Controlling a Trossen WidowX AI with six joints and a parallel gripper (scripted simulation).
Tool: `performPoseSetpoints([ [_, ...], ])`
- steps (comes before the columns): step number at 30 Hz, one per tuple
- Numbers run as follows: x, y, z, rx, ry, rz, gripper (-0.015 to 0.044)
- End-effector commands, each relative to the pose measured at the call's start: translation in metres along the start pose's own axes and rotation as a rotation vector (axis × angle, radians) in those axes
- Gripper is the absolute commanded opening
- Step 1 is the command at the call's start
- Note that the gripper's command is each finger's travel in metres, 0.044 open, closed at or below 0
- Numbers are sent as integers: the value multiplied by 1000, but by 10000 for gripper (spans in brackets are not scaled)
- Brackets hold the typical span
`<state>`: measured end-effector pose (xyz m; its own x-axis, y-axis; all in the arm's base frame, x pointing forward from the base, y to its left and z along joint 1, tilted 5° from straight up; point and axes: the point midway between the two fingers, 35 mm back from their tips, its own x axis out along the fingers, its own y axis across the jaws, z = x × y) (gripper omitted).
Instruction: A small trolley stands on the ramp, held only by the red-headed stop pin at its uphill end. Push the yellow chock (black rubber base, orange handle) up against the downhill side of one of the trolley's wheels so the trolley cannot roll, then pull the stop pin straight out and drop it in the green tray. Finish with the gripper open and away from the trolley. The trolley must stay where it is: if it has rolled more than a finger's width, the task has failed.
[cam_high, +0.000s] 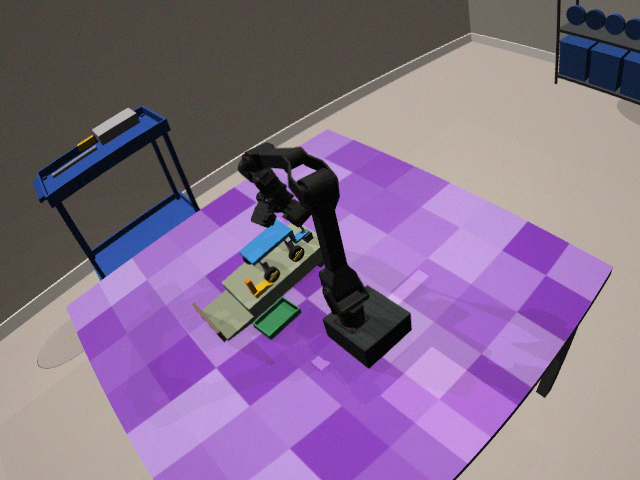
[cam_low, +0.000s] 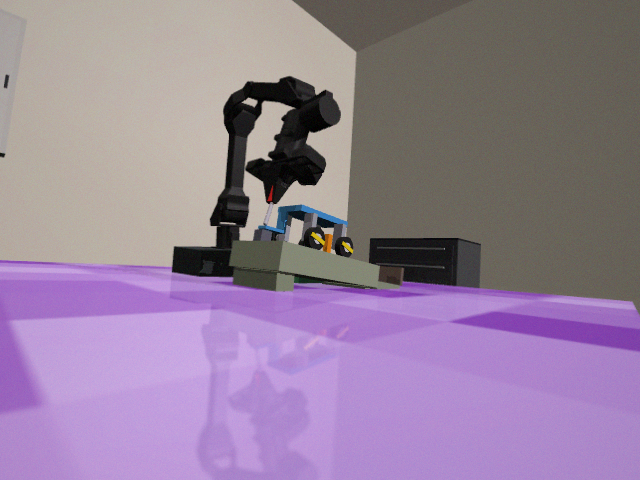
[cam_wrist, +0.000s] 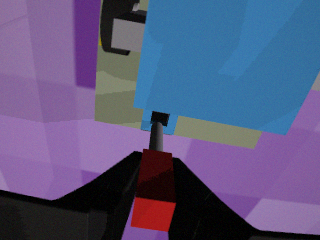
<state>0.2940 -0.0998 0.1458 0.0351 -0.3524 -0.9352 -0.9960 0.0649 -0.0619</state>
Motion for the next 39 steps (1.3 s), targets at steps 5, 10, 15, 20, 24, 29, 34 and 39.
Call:
performPoseSetpoints([
  [5, -7, -1, -4, 7, 6, -2, 0],
  [10, -6, -1, -10, 7, 7, -2, 0],
  [15, -5, -1, -18, 7, 7, -2, 0],
  [20, -4, -1, -27, 7, 8, -2, 0],
  [24, -4, -1, -33, 7, 9, -2, 0],
  [29, -4, 3, -35, 7, 9, -2, 0],
  [34, -2, 22, -34, 7, 9, -1, 0],
  [39, -1, 39, -34, 6, 9, 0, 0],
])
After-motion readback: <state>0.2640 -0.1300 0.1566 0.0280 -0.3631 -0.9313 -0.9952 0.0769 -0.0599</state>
